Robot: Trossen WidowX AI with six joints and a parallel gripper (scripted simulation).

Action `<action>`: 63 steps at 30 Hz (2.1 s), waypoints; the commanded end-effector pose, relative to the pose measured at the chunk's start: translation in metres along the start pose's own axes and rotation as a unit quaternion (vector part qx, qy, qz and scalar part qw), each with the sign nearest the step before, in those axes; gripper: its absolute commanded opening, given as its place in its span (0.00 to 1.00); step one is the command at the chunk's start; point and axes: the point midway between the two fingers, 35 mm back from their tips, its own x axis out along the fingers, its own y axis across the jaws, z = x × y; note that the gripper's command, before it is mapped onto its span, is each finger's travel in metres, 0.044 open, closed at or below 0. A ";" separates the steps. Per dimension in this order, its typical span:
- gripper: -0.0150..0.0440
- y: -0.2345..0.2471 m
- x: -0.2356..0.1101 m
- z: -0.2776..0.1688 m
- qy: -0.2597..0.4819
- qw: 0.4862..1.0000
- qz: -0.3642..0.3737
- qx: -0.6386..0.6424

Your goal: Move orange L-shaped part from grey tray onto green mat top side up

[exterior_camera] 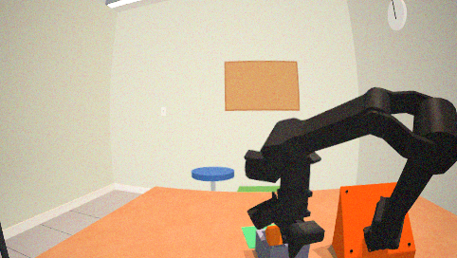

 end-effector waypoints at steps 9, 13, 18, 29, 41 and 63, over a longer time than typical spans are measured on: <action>0.56 -0.009 -0.077 -0.001 -0.005 1.000 -0.004 -0.005; 0.56 -0.009 -0.077 -0.001 -0.005 1.000 -0.004 -0.005; 0.56 -0.008 -0.073 -0.002 -0.005 1.000 -0.001 0.000; 0.56 -0.008 -0.073 -0.002 -0.005 1.000 -0.001 0.000; 0.60 -0.009 -0.073 -0.002 -0.005 1.000 -0.001 0.009; 0.73 -0.086 -0.078 0.011 -0.008 0.711 -0.001 0.703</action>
